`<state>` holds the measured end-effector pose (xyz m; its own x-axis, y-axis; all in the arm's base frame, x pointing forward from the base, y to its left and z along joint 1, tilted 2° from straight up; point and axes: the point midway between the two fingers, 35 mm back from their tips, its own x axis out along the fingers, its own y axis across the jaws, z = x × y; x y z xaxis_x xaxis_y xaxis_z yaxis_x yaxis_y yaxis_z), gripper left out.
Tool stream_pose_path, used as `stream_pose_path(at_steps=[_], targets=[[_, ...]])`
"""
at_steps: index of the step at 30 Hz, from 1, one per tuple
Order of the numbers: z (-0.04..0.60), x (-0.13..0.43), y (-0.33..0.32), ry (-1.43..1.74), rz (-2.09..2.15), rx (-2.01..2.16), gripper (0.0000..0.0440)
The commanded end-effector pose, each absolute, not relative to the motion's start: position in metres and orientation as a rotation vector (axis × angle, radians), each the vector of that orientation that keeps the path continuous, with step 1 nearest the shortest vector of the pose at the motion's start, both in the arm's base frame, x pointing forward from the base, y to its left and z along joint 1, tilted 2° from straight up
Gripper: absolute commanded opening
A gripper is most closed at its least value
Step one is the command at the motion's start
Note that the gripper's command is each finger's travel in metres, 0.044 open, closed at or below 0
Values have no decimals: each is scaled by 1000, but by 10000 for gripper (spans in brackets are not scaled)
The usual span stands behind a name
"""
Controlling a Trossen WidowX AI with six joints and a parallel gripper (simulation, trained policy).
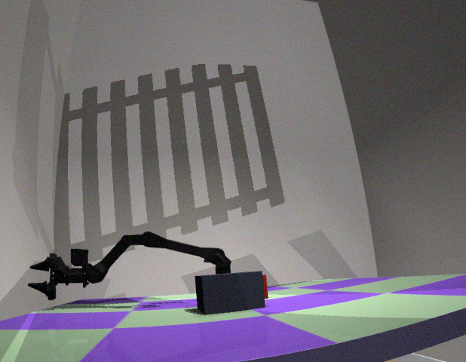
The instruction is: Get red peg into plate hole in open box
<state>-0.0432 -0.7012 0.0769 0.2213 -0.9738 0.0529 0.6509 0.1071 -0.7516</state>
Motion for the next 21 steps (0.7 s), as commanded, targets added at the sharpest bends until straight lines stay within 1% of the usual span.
stream_pose_path(at_steps=[1, 2, 3, 12, 21], targets=[[79, -32, -701, 526, -1259, -754, 421], [80, -19, -701, 520, -1234, -749, 438], [81, -4, -701, 513, -1206, -739, 440], [100, 129, -679, 470, -1007, -529, 440], [123, 251, -616, 479, -822, -276, 440]])
